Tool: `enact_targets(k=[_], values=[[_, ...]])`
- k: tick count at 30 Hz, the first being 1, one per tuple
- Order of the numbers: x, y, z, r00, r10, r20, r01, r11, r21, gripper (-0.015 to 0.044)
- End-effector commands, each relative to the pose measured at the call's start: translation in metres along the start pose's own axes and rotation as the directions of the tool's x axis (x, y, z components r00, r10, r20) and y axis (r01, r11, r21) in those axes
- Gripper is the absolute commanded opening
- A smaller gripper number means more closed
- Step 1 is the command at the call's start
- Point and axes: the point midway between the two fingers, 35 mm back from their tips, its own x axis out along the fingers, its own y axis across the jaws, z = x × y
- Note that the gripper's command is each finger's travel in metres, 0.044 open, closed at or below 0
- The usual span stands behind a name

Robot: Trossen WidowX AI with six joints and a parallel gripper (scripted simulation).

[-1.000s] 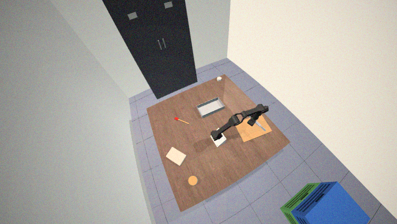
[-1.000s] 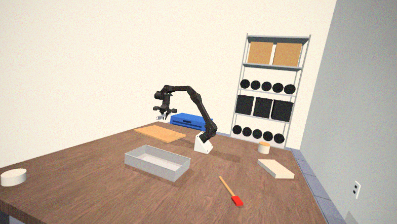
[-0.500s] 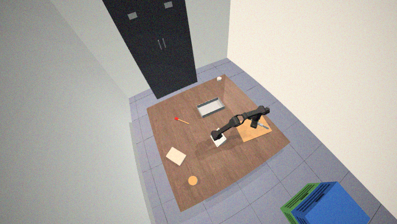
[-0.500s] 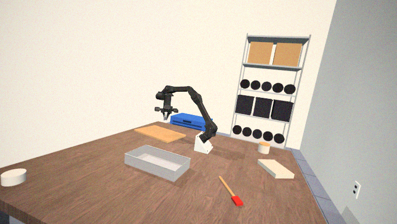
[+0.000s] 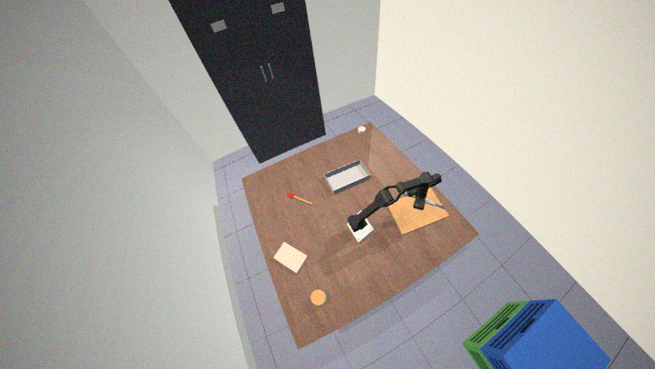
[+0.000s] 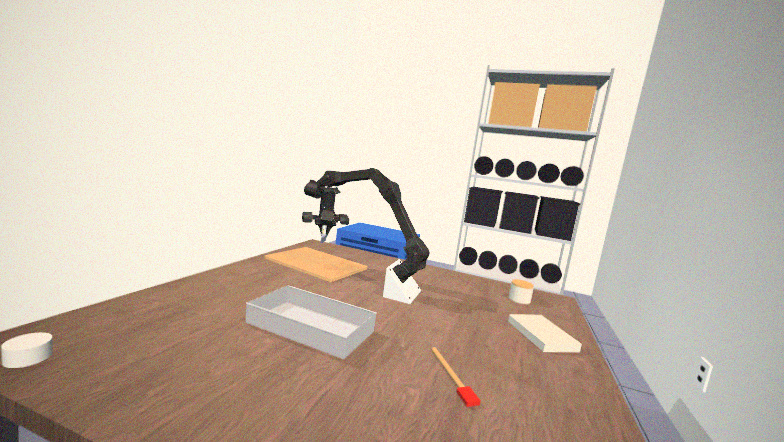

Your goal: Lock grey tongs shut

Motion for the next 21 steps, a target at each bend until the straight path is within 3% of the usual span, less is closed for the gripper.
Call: enact_targets(k=[1,21], values=[[0.001,-0.002,-0.001,0.998,0.008,-0.070,-0.010,1.000,-0.015,-0.0150],[-0.002,-0.014,0.000,0.899,0.013,-0.438,-0.031,0.999,-0.033,-0.0150]])
